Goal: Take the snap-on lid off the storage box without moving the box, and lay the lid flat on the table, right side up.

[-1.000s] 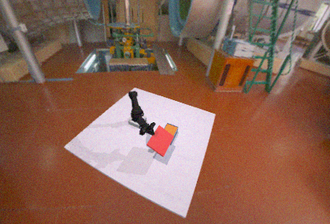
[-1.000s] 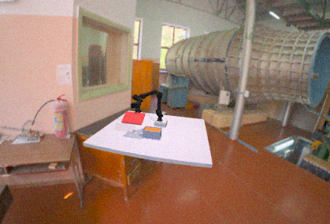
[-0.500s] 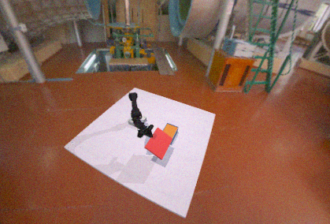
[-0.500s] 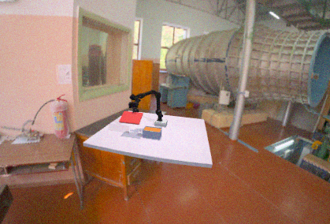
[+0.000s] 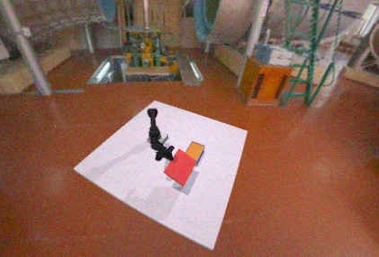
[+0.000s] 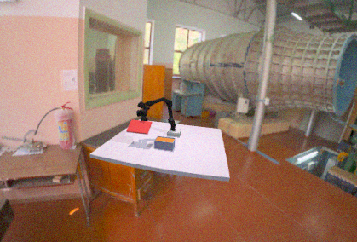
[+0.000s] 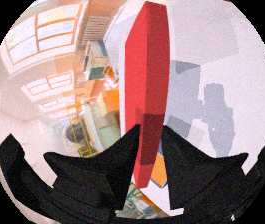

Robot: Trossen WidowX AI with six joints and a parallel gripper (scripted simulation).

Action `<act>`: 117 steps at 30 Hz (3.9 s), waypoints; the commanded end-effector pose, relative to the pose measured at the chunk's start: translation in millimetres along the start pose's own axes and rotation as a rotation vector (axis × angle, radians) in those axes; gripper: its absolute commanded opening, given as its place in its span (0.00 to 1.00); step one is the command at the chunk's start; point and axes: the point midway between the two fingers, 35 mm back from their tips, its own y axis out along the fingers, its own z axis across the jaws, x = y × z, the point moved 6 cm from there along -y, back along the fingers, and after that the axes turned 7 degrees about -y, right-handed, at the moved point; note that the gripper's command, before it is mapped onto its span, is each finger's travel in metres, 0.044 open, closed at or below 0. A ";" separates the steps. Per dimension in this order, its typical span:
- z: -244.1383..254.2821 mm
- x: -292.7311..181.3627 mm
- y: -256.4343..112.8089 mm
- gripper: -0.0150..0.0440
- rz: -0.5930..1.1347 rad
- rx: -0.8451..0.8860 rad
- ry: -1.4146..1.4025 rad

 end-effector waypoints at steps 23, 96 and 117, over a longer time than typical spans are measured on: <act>-13.3 8.2 8.8 0.25 -0.002 0.013 -0.011; -57.4 3.2 46.9 0.25 -0.002 0.013 -0.011; -70.1 1.7 57.9 0.25 -0.002 0.013 -0.011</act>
